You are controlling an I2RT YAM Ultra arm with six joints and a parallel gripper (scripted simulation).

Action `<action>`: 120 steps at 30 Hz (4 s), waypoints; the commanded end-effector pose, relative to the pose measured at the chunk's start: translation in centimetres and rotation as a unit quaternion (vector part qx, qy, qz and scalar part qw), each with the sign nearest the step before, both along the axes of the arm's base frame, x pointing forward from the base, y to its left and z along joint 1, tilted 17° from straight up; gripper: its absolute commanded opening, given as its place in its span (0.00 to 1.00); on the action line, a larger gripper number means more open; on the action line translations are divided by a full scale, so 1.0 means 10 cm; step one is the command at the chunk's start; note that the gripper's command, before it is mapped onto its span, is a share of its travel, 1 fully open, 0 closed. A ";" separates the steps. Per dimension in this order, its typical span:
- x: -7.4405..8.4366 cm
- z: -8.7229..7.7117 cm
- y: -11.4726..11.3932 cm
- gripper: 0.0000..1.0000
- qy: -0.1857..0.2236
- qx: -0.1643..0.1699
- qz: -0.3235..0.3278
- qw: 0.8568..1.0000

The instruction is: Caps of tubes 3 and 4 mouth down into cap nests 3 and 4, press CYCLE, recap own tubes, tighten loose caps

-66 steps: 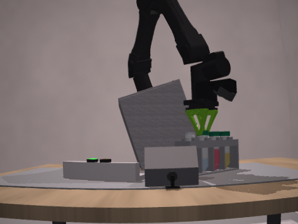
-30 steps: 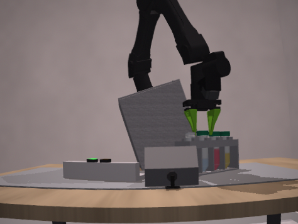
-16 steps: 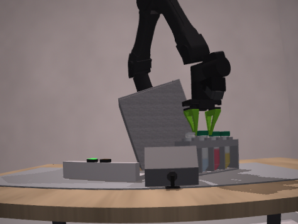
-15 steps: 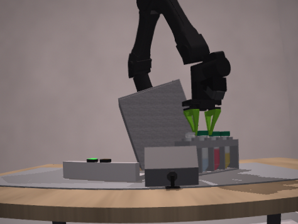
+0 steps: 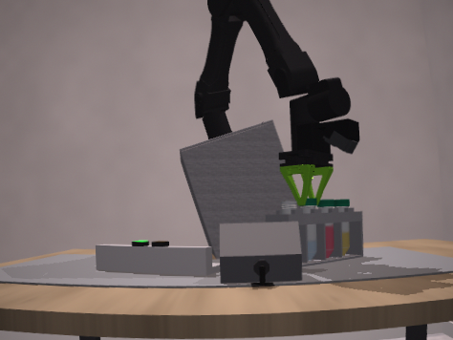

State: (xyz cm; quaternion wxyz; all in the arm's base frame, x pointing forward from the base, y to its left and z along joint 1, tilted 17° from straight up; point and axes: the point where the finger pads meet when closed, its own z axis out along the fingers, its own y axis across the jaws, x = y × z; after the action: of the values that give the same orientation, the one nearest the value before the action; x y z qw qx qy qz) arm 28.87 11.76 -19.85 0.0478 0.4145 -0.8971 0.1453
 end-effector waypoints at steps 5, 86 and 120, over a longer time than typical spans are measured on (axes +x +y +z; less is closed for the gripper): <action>0.04 0.04 0.04 0.49 0.043 -0.003 0.161 0.986; 0.03 0.04 0.03 0.00 0.028 0.000 0.113 0.993; 0.03 0.03 0.03 0.00 -0.181 0.028 -0.563 0.806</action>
State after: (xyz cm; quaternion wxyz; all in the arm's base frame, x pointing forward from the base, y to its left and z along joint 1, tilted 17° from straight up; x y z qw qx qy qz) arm 28.81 11.65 -19.98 -0.0346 -0.1057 -0.9825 0.1493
